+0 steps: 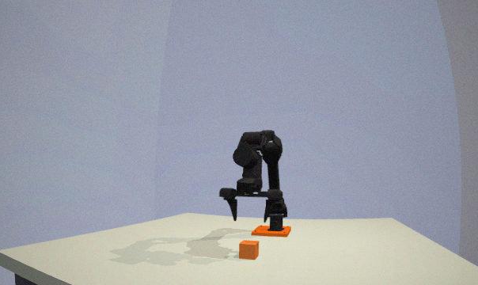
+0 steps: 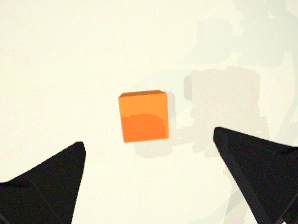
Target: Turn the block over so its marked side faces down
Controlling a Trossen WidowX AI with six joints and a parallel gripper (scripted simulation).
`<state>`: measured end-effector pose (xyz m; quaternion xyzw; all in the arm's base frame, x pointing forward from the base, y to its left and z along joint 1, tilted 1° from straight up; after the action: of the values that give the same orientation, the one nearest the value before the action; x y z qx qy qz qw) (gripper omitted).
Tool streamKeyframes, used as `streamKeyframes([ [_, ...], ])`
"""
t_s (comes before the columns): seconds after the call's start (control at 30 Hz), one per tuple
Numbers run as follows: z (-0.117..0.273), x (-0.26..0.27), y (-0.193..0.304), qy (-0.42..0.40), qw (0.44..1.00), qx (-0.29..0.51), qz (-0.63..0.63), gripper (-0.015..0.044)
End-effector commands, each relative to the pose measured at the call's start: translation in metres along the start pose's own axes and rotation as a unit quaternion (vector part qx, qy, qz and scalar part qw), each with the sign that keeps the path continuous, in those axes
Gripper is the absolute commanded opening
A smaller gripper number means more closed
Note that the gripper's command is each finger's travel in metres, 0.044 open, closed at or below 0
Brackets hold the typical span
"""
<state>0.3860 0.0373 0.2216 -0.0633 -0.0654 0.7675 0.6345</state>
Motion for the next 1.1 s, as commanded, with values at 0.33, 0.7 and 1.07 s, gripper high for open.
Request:
streamKeyframes([
  [0.33,-0.028,0.0,-0.008,0.0,0.998,0.064,-0.001,0.044],
  [0.7,-0.051,0.0,-0.004,0.0,0.998,0.064,-0.001,0.044],
  [1.07,-0.064,0.0,-0.003,0.0,0.998,0.064,-0.001,0.044],
])
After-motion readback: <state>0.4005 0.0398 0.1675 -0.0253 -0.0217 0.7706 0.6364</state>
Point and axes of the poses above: the point midway between the two fingers, 35 mm back from their tips, its own z axis back along the fingers, its own x axis across the jaws, y = z × x, the point moved 7 cm from there along z, back along the fingers, and after that the axes turned 2 degrees about z, right-handed, at the moved point
